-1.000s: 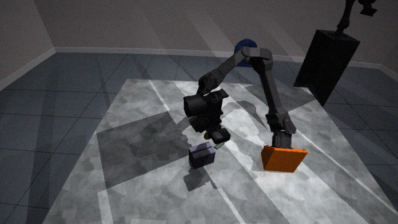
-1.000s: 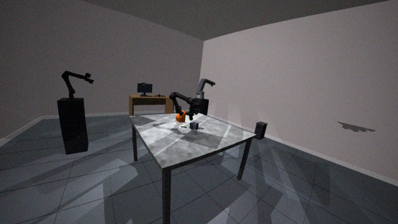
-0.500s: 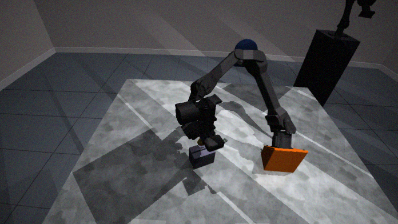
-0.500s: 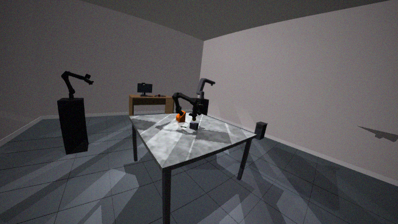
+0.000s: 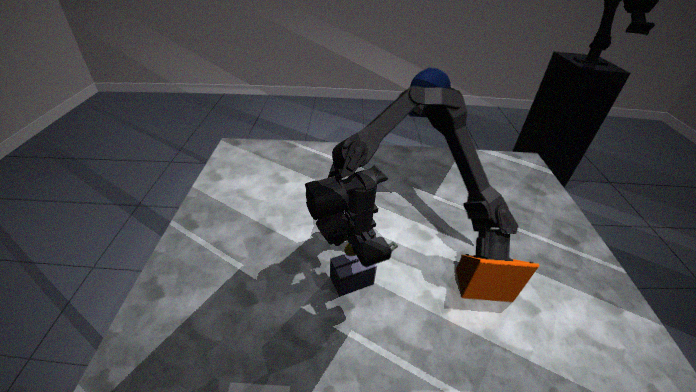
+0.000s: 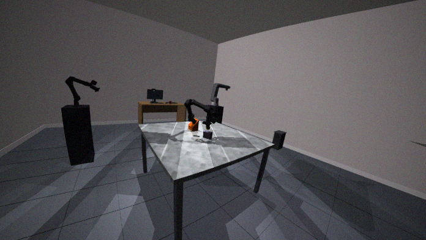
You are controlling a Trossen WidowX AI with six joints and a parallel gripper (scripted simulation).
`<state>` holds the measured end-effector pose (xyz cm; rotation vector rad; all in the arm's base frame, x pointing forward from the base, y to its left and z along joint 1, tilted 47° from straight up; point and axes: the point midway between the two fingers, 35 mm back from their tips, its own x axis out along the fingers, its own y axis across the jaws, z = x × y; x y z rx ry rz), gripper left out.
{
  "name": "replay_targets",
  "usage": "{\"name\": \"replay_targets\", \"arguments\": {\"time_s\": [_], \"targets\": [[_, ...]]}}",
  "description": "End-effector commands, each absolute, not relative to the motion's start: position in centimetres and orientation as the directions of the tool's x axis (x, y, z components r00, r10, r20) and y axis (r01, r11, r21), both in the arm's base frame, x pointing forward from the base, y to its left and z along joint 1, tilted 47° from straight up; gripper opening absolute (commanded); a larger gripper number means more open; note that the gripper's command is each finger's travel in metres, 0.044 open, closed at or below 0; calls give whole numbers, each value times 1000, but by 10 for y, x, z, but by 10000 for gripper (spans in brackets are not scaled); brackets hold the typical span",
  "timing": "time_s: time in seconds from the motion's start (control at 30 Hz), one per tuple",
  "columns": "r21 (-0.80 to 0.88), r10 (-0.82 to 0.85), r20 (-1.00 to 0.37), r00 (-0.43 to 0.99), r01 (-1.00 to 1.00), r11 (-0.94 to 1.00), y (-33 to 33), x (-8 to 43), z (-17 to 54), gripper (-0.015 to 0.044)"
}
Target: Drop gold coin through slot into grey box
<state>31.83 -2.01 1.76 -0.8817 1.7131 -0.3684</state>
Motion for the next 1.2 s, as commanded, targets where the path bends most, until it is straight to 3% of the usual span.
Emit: {"name": "replay_targets", "arguments": {"time_s": [0.0,1.17], "targets": [[-643,-716,-691,-102,-367,672,-19,320,16,0],[-641,-717,-690,-102,-373,671,-23,319,9,0]]}}
